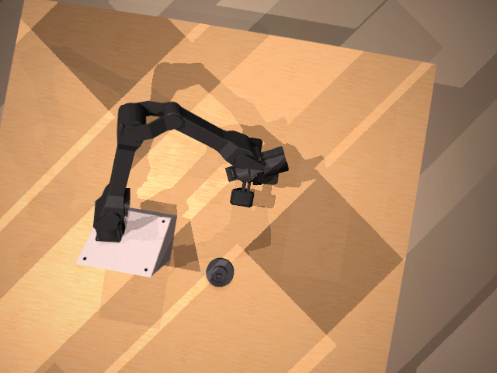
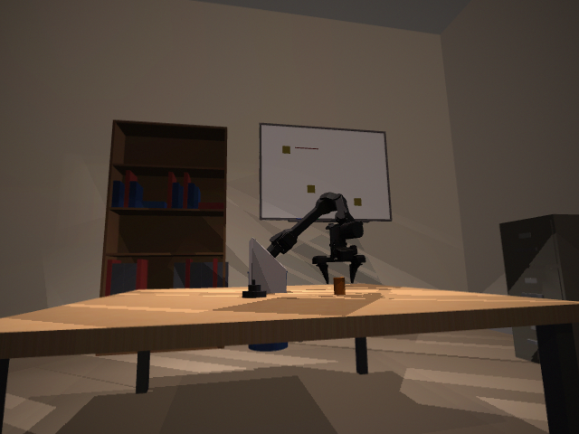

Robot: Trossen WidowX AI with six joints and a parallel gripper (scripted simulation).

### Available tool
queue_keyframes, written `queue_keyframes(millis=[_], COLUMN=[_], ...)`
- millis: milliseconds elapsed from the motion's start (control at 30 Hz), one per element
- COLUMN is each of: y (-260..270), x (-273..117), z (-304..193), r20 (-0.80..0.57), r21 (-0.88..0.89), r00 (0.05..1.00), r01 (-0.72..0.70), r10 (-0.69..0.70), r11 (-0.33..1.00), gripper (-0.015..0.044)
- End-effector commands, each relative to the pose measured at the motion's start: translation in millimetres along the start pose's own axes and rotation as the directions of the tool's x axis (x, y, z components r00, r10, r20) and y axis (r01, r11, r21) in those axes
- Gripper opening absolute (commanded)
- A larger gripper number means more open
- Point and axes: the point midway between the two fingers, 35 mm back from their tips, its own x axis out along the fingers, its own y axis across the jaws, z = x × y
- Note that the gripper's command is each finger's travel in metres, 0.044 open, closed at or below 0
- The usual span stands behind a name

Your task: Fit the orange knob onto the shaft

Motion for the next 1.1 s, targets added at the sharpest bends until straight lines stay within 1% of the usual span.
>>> queue_keyframes(millis=[0, 467, 800, 1000, 1067], y=[-2.2, -2.0, -2.0, -2.0, -2.2], x=[9.3, 29.4, 29.4, 29.4, 28.3], z=[-1.6, -3.3, -3.3, -3.3, -3.1], r20=[-0.005, -0.005, -0.005, -0.005, -0.005], r21=[0.007, 0.007, 0.007, 0.007, 0.007], r00=[1.000, 1.000, 1.000, 1.000, 1.000], r01=[0.008, 0.005, 0.005, 0.005, 0.006], r10=[-0.008, -0.005, -0.005, -0.005, -0.006], r11=[1.000, 1.000, 1.000, 1.000, 1.000], gripper=[0.0440, 0.0440, 0.0177, 0.0138, 0.0085])
